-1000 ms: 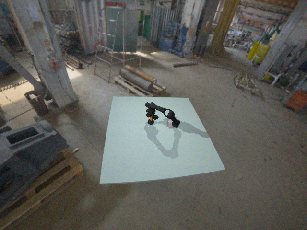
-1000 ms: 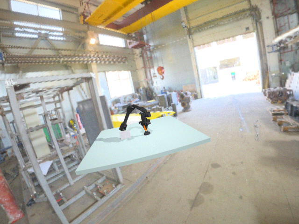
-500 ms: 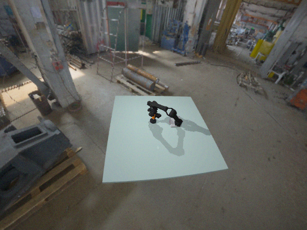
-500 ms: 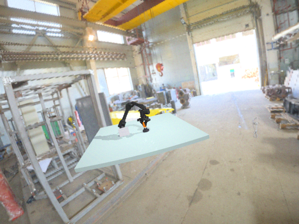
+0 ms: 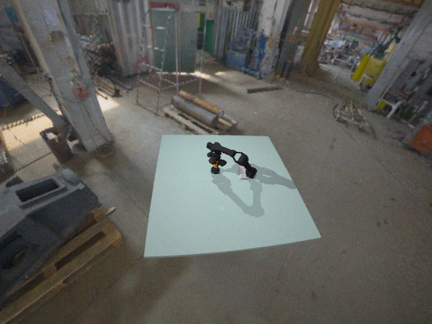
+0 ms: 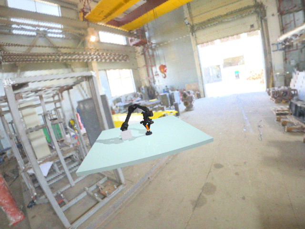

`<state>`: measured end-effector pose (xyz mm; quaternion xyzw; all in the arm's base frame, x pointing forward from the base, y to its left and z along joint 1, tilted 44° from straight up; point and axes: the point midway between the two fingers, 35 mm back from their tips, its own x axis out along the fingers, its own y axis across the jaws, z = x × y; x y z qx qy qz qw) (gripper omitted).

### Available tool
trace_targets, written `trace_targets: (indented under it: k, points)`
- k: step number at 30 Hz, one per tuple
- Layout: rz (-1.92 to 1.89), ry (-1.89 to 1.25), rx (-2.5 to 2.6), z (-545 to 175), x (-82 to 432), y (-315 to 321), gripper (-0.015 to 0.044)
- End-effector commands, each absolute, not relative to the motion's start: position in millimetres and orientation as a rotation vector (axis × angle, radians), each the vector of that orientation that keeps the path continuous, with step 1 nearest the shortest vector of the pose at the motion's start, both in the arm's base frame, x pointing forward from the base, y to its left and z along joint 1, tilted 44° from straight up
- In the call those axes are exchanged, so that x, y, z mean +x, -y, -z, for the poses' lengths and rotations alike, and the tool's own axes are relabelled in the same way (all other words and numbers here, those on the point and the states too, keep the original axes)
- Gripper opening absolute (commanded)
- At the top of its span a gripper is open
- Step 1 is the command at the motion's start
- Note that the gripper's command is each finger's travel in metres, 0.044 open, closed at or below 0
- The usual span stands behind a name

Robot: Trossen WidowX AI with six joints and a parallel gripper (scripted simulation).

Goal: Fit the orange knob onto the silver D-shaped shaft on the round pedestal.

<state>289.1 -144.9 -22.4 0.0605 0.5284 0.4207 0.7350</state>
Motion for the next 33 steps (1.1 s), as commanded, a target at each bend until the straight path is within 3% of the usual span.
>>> trace_targets:
  k: [1, 33]
  points:
    - [-0.922, -1.160, 0.133, 22.8, 289.3, 143.8, 0.0000]
    - [-0.922, -1.160, 0.134, 21.2, 286.7, 145.3, 0.0000]
